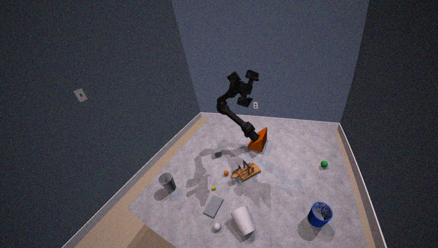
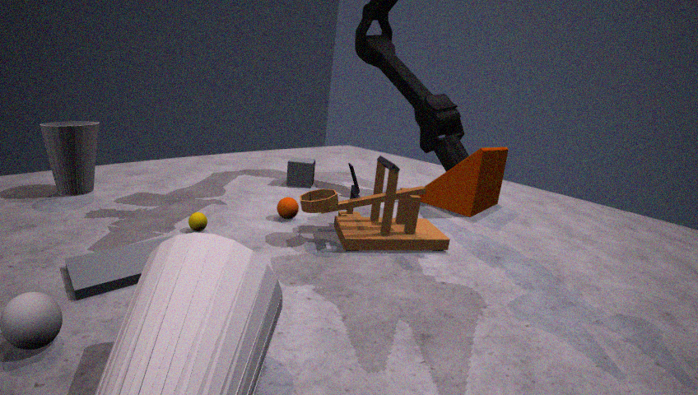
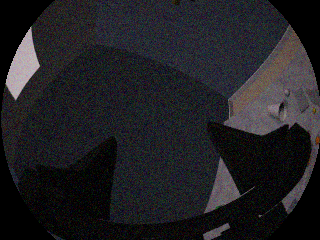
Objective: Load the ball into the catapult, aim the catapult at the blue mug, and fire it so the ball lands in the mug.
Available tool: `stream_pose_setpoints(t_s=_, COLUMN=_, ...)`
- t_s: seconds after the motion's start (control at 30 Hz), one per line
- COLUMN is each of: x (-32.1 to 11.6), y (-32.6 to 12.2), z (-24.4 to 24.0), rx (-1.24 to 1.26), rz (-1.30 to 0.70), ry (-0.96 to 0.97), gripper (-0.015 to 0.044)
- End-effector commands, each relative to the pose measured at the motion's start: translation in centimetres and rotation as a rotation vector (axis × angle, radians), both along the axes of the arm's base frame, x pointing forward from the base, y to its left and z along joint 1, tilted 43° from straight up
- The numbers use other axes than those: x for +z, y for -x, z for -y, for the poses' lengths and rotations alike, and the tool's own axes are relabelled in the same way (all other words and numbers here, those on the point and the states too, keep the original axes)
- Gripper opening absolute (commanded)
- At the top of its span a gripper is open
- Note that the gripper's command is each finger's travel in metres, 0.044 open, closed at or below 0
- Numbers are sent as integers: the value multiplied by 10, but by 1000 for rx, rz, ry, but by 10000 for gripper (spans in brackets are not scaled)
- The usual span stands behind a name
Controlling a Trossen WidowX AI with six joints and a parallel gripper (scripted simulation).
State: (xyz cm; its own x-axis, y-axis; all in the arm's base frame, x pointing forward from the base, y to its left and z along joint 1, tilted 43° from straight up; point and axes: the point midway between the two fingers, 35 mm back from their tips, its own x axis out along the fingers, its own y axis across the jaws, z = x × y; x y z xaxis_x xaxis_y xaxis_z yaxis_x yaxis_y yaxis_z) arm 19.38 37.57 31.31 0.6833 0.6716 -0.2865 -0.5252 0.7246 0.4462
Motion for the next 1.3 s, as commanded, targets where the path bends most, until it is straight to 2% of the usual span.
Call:
stream_pose_setpoints(t_s=0.0, x=-31, y=-17, z=7, rx=-70, rz=-69, ry=75, gripper=440)
stream_pose_setpoints(t_s=0.63, x=-168, y=-75, z=82, rx=-469, rz=-428, ry=428, gripper=440)
stream_pose_setpoints(t_s=1.27, x=-255, y=-81, z=194, rx=-933, rz=-738, ry=764, gripper=440)
